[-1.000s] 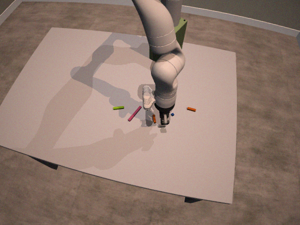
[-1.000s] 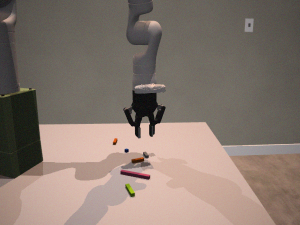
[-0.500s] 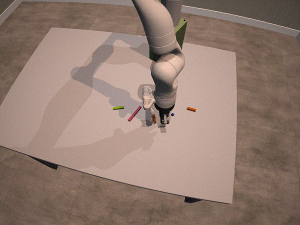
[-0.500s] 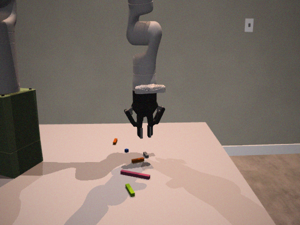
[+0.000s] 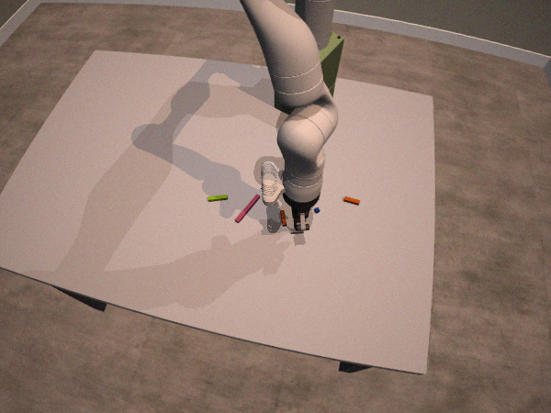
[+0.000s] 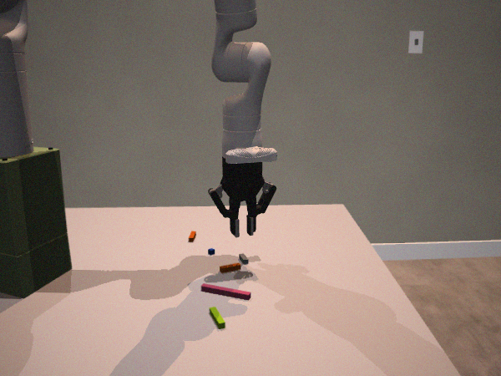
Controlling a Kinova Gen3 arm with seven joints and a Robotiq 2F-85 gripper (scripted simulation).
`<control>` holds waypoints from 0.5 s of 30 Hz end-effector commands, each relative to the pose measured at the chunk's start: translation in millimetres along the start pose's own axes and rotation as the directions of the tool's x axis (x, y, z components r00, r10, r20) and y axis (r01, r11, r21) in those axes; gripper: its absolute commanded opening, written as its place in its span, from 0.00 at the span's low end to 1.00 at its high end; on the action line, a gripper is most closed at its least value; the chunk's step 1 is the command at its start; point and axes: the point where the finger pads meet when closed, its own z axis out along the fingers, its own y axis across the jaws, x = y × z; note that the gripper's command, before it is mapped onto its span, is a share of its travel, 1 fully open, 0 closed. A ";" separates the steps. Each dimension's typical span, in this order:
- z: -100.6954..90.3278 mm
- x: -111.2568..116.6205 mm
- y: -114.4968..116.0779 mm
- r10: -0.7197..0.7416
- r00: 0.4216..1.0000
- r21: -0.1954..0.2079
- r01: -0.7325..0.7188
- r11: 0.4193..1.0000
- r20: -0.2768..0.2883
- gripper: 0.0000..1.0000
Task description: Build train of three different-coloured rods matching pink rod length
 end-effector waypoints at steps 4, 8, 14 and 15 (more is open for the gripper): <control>8.1 -1.2 0.2 -0.002 1.000 -0.001 0.002 1.000 0.001 0.24; 14.4 -1.1 0.0 -0.002 1.000 -0.001 0.002 1.000 0.001 0.24; 23.6 -1.0 -0.3 -0.002 1.000 -0.001 0.002 1.000 0.001 0.24; 23.6 -1.0 -0.3 -0.002 1.000 -0.001 0.002 1.000 0.001 0.24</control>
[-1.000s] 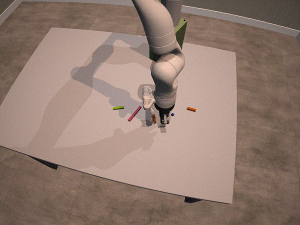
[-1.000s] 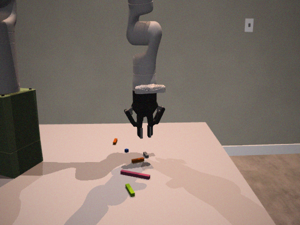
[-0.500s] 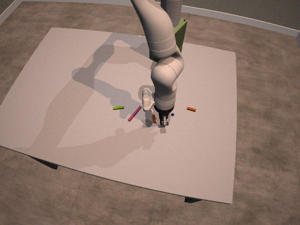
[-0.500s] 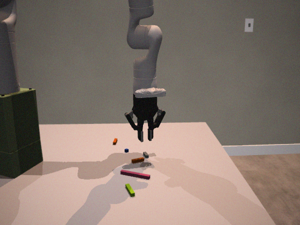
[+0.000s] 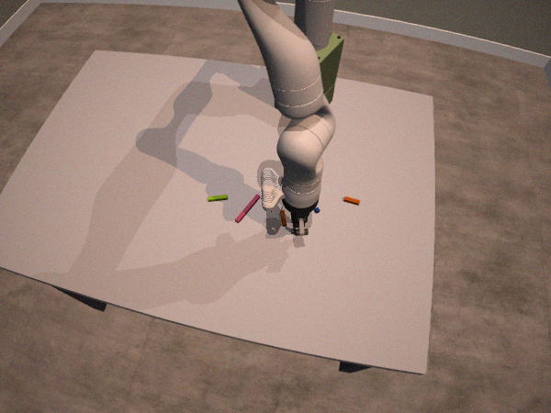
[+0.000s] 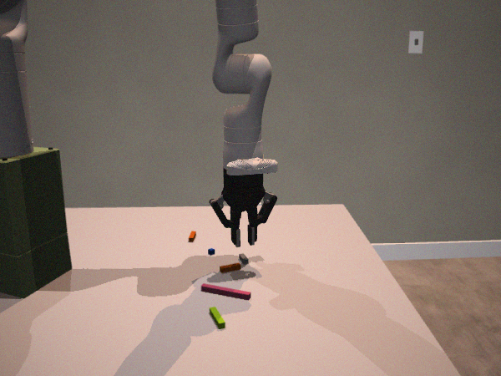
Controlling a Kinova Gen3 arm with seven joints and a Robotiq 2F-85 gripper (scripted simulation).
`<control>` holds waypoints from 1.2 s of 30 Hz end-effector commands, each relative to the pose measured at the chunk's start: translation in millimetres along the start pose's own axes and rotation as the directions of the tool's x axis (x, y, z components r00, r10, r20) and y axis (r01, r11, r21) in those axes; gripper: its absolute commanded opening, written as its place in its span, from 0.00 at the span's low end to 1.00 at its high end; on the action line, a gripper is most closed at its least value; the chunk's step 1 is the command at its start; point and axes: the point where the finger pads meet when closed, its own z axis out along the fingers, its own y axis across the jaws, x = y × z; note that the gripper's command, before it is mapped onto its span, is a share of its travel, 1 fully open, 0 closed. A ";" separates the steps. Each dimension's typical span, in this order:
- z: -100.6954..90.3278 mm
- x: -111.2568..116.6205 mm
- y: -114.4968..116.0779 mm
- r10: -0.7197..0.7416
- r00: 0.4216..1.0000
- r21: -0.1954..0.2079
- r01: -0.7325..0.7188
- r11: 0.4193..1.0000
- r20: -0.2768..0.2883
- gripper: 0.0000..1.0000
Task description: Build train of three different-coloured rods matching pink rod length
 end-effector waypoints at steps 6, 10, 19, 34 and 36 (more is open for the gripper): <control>9.6 -2.1 1.1 -0.004 1.000 -0.004 0.004 1.000 0.001 0.24; 13.5 -2.0 1.0 -0.004 1.000 -0.004 0.004 1.000 0.001 0.24; 17.3 -2.0 0.9 -0.004 1.000 -0.004 0.004 1.000 0.001 0.24; 18.0 -1.9 0.9 -0.004 1.000 -0.004 0.004 1.000 0.001 0.24; 18.0 -1.9 0.9 -0.004 1.000 -0.004 0.004 1.000 0.001 0.24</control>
